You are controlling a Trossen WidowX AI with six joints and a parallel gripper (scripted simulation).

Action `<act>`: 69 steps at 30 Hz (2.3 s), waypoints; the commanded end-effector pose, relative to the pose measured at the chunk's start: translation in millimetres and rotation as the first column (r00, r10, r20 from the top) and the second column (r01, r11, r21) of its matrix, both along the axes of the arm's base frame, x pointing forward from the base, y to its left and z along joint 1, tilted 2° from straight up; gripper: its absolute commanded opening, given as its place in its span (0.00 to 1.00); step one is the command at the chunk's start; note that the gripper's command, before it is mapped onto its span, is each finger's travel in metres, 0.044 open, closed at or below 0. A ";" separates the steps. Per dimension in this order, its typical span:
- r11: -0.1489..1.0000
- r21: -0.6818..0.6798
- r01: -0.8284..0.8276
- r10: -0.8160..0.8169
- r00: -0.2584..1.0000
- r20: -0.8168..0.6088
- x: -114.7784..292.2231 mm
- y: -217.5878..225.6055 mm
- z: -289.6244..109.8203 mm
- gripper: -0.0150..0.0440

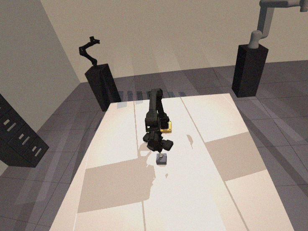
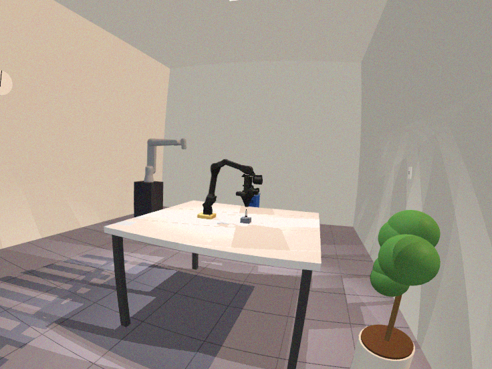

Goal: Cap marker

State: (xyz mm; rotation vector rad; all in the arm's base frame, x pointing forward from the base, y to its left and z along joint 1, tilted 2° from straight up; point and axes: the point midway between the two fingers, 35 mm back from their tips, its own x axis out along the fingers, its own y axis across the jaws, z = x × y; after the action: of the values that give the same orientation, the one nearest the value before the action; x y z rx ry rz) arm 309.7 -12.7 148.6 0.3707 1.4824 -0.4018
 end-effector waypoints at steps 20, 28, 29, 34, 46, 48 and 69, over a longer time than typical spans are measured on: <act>1.000 0.001 -0.008 0.008 1.000 -0.006 2.6 -2.8 -28.3 0.25; 1.000 0.001 -0.008 0.008 1.000 -0.006 2.9 -3.2 -41.3 0.25; 1.000 0.001 -0.008 0.008 1.000 -0.006 2.9 -3.2 -43.0 0.25; 1.000 0.001 -0.008 0.008 1.000 -0.006 2.8 -3.4 -51.0 0.25; 1.000 0.001 -0.008 0.008 1.000 -0.006 2.5 -3.6 -56.5 0.25; 1.000 0.001 -0.008 0.008 1.000 -0.006 2.5 -3.6 -56.5 0.25; 1.000 0.001 -0.001 0.001 1.000 -0.006 2.3 -3.5 -55.8 1.00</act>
State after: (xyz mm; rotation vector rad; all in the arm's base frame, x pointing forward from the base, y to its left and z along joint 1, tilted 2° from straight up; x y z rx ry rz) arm 312.1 -16.3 92.7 0.3698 1.4891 -0.4014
